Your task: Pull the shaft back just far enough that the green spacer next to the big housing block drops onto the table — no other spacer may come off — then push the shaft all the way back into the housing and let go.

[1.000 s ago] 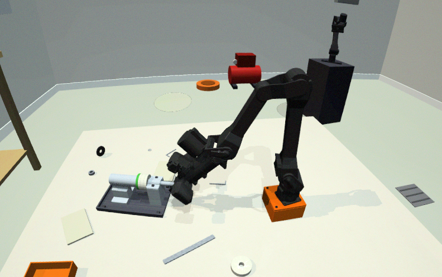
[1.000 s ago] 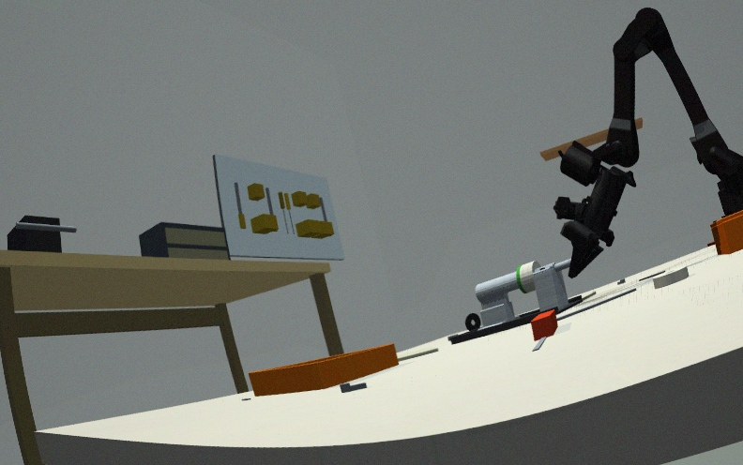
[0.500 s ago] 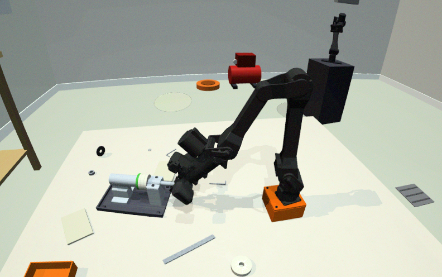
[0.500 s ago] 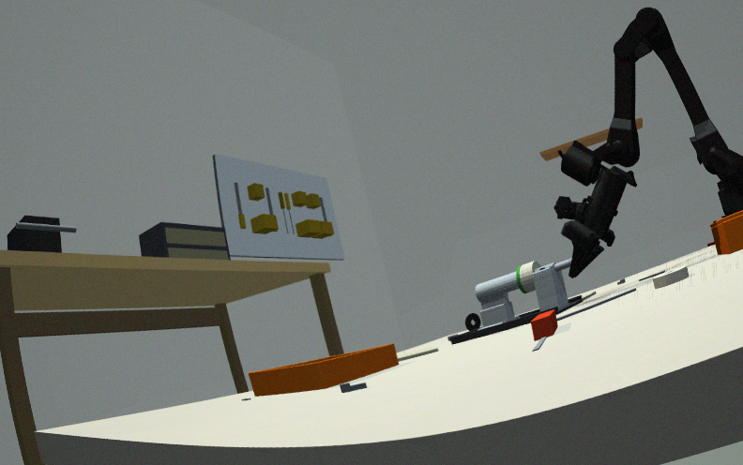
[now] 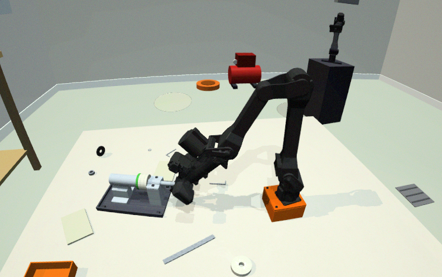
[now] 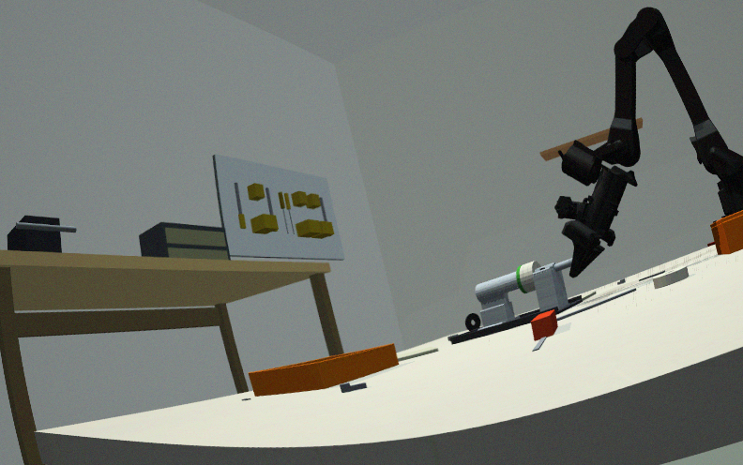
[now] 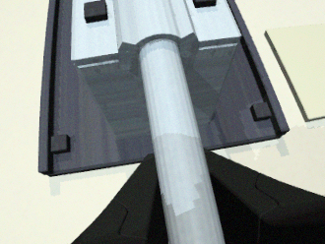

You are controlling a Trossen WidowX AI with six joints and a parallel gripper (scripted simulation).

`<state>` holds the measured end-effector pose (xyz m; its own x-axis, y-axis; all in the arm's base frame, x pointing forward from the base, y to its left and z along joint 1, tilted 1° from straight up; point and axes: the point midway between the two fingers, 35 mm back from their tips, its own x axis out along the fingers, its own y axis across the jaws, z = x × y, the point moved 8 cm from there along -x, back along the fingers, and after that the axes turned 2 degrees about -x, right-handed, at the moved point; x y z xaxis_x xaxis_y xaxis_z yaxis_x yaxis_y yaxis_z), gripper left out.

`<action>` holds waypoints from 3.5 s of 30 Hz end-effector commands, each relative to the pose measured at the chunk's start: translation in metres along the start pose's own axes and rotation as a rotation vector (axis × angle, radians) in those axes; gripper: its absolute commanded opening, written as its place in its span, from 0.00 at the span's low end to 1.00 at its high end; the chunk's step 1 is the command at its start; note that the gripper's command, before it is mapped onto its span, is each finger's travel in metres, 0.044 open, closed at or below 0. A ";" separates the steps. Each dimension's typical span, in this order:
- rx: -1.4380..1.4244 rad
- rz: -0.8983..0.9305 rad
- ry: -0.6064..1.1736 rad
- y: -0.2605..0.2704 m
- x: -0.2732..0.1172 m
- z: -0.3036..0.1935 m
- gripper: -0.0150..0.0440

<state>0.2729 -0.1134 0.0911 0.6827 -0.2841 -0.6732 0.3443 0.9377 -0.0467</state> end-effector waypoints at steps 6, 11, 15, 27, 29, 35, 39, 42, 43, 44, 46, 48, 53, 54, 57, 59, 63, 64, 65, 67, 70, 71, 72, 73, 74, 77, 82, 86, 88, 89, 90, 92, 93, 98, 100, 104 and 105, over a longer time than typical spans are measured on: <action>0.002 0.003 0.000 0.000 -0.001 -0.001 0.25; 0.002 0.003 0.000 0.000 -0.001 -0.001 0.25; 0.002 0.003 0.000 0.000 -0.001 -0.002 0.25; 0.002 0.003 0.000 0.000 -0.002 -0.002 0.25; 0.002 0.003 0.000 0.000 -0.002 -0.002 0.25; 0.002 0.003 0.001 0.000 -0.003 -0.003 0.25; 0.002 0.003 0.001 0.000 -0.003 -0.003 0.25; 0.002 0.003 0.001 0.000 -0.003 -0.003 0.25; 0.002 0.003 0.001 0.000 -0.003 -0.003 0.25; 0.002 0.003 0.001 0.000 -0.003 -0.003 0.25; 0.002 0.003 0.001 0.000 -0.003 -0.003 0.25; 0.002 0.003 0.001 0.000 -0.003 -0.004 0.25; 0.002 0.003 0.001 0.000 -0.004 -0.004 0.25; 0.002 0.003 0.001 0.000 -0.004 -0.004 0.25; 0.002 0.003 0.001 0.000 -0.004 -0.004 0.25; 0.002 0.003 0.001 0.000 -0.004 -0.004 0.25; 0.002 0.003 0.001 0.000 -0.004 -0.005 0.25; 0.002 0.003 0.001 0.000 -0.004 -0.005 0.25; 0.002 0.003 0.001 0.000 -0.004 -0.005 0.25; 0.002 0.003 0.001 0.000 -0.005 -0.005 0.25; 0.002 0.003 0.001 0.000 -0.005 -0.005 0.25; 0.002 0.003 0.001 0.000 -0.005 -0.005 0.25; 0.002 0.003 0.001 0.000 -0.005 -0.005 0.25; 0.002 0.003 0.001 0.000 -0.005 -0.005 0.25; 0.002 0.003 0.001 0.000 -0.005 -0.005 0.25; 0.002 0.003 0.001 0.000 -0.005 -0.005 0.25; 0.002 0.003 0.001 0.000 -0.006 -0.006 0.25; 0.002 0.003 0.001 0.000 -0.006 -0.006 0.25; 0.002 0.003 0.001 0.000 -0.006 -0.006 0.25; 0.002 0.003 0.001 0.000 -0.006 -0.006 0.25; 0.002 0.003 0.001 0.000 -0.006 -0.006 0.25; 0.002 0.003 0.001 0.000 -0.006 -0.006 0.25; 0.002 0.003 0.001 0.000 -0.006 -0.007 0.25; 0.002 0.003 0.001 0.000 -0.007 -0.007 0.25; 0.002 0.003 0.001 0.000 -0.007 -0.007 0.25; 0.002 0.003 0.001 0.000 -0.007 -0.007 0.25; 0.002 0.003 0.001 0.000 -0.007 -0.007 0.25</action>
<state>0.2640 -0.1100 0.0904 0.6818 -0.2842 -0.6741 0.3449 0.9375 -0.0464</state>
